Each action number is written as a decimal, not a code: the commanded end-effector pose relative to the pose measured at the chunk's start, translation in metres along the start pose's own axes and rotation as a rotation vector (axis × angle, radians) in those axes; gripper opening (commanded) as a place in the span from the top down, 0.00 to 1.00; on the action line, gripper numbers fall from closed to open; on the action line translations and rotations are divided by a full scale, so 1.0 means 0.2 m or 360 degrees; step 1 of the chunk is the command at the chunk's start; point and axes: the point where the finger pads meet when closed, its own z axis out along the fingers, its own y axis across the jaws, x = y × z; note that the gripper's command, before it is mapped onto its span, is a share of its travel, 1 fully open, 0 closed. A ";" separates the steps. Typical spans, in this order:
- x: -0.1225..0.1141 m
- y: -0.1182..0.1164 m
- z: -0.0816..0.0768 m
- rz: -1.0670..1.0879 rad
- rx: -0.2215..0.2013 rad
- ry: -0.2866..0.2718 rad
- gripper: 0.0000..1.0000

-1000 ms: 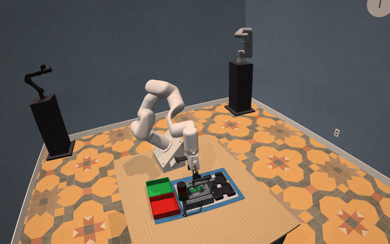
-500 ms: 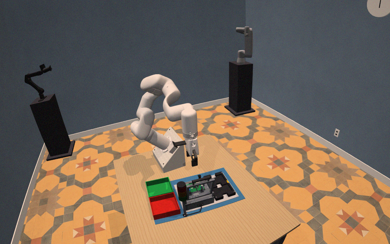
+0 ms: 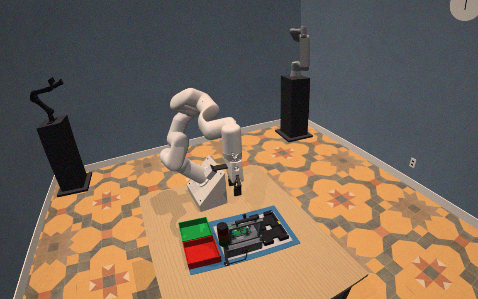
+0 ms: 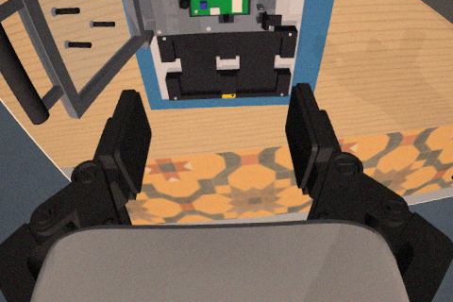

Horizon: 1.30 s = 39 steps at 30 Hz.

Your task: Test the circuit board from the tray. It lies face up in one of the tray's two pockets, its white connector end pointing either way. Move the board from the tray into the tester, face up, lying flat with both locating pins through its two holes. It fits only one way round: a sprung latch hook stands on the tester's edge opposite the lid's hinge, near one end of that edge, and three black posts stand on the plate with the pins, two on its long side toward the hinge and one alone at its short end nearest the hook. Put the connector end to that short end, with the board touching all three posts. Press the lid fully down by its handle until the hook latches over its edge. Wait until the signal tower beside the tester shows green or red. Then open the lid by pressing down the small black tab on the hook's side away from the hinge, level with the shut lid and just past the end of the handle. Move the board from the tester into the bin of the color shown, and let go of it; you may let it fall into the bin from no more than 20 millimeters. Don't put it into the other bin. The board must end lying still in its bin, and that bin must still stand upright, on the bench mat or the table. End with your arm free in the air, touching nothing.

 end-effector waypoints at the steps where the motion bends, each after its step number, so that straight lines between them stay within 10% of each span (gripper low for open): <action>1: 0.00 0.00 -0.01 -0.0001 0.0006 -0.0003 0.49; 12: 0.00 -0.03 -0.01 -0.0001 0.0006 -0.0003 0.49; 31: 0.00 -0.64 -0.02 -0.0001 0.0006 -0.0003 0.49; 39: 0.00 -0.73 -0.02 -0.0001 0.0006 -0.0003 0.49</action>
